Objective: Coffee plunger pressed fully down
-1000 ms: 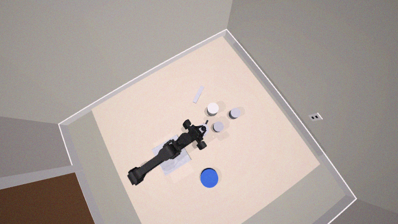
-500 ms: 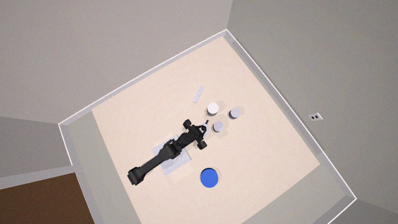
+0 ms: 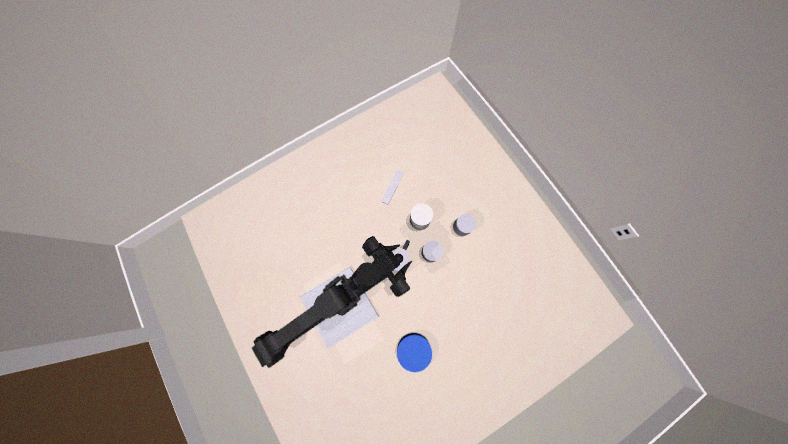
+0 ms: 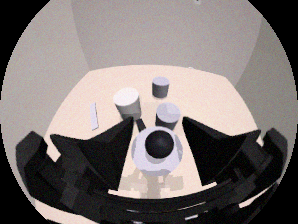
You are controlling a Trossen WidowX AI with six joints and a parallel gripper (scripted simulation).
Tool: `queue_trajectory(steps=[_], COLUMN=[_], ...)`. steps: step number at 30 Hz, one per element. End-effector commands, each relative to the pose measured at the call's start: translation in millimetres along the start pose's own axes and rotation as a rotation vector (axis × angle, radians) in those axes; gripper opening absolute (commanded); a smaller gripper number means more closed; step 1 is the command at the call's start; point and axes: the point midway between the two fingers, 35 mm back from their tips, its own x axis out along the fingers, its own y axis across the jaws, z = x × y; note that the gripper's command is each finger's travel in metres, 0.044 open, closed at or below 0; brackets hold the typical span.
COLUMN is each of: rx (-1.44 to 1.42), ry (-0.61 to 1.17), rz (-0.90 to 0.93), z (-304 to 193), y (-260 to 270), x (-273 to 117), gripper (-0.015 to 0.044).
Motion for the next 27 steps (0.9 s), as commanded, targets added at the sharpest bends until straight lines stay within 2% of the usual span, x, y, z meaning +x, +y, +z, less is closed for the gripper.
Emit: queue_trajectory(steps=[1, 3, 9, 17, 27], rx=[0.0, 0.0, -0.001, -0.005, -0.005], ry=[0.001, 0.001, 0.004, 0.021, 0.022], rz=[0.0, 0.0, -0.001, -0.002, -0.002], z=[0, 0, 8, 57, 57], y=[0, 0, 0, 1, 1], x=[0, 0, -6, -53, -54], gripper=[0.0388, 0.044, 0.044, 0.044, 0.044])
